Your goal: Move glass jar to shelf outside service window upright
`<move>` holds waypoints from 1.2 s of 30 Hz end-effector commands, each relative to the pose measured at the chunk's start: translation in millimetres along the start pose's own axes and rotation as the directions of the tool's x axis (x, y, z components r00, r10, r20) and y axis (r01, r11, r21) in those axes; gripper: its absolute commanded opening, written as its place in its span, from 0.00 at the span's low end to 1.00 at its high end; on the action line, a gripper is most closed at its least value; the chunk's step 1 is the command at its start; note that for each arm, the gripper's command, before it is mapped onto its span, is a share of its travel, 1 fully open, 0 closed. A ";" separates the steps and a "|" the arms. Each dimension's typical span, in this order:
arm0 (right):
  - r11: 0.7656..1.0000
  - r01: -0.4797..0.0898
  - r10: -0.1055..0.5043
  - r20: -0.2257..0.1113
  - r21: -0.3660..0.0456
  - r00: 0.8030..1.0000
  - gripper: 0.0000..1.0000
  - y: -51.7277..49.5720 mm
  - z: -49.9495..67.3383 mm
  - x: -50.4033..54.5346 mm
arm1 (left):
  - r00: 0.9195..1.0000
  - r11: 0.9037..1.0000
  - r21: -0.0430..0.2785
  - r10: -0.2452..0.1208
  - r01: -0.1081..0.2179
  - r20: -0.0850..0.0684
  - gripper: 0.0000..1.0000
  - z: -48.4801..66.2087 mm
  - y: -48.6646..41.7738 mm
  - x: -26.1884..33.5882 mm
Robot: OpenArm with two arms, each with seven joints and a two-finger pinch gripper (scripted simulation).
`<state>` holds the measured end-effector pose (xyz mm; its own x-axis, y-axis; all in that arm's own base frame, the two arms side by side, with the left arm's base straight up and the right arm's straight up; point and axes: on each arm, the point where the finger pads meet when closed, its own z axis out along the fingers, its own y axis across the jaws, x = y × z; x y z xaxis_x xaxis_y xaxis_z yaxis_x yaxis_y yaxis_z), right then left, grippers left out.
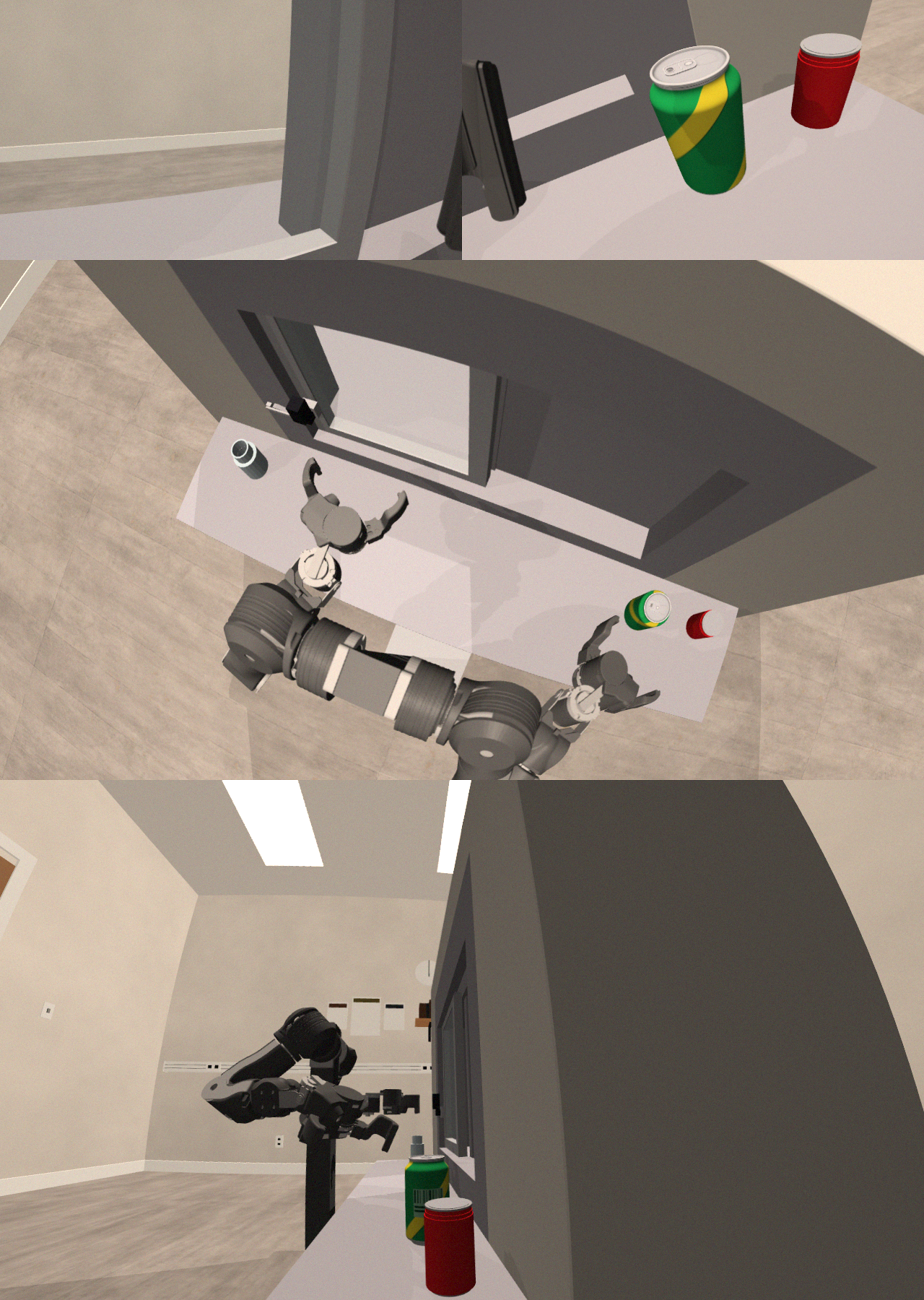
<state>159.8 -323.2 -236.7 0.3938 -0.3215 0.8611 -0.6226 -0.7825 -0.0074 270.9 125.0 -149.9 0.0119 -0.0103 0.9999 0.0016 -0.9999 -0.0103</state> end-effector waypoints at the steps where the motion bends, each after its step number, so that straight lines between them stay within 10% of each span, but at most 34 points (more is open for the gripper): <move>1: 1.000 0.005 -0.005 -0.020 0.012 1.000 1.00 -3.8 -1.8 4.0 | 1.000 1.000 0.000 0.000 0.000 -0.003 1.00 -0.1 0.0 1.1; 36: 0.983 0.071 -0.045 -0.150 0.170 0.988 1.00 -62.0 -21.2 17.2 | 1.000 1.000 0.000 0.000 0.000 -0.003 1.00 -0.1 0.0 1.1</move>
<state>188.8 -270.3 -214.9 0.3287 -0.2129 0.9201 -0.4776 -0.8780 -0.0325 270.9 125.0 -149.9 0.0119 -0.0103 0.9999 0.0016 -0.9999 -0.0103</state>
